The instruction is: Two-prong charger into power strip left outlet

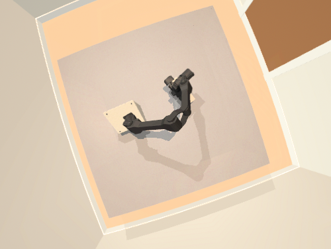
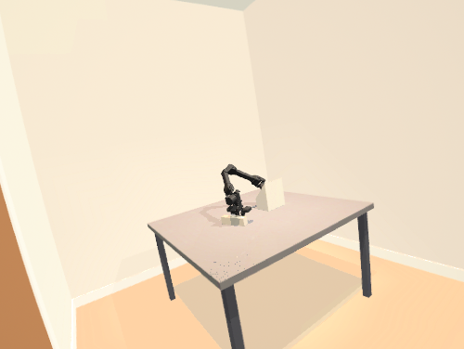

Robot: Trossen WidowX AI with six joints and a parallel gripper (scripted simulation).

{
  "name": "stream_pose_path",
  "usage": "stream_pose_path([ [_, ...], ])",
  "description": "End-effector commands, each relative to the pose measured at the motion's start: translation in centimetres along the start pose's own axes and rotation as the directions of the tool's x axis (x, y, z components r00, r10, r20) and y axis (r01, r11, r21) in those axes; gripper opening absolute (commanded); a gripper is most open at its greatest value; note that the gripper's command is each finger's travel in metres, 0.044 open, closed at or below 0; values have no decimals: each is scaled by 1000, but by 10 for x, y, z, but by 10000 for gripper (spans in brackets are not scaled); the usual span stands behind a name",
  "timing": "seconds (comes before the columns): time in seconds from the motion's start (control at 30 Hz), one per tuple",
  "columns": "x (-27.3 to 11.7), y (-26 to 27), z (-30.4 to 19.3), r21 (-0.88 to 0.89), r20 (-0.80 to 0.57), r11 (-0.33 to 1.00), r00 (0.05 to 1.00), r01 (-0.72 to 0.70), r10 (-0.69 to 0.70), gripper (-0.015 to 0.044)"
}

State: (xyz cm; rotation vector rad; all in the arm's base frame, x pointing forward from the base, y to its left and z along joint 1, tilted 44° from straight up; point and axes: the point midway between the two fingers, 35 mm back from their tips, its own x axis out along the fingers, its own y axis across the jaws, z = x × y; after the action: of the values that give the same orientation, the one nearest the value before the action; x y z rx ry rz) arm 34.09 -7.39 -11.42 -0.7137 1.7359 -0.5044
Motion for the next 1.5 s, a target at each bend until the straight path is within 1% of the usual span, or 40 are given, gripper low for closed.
stream_pose_path([
  [0.0,-5,-1,7,16,25,1000,1000,-3,3,0],
  [1.17,-8,-1,8,16,25,1000,1000,-3,3,0],
  [1.2,-1,0,0,4,-1,1000,1000,0,0,0],
  [1.47,-1,0,0,4,-1,1000,1000,0,0,0],
])
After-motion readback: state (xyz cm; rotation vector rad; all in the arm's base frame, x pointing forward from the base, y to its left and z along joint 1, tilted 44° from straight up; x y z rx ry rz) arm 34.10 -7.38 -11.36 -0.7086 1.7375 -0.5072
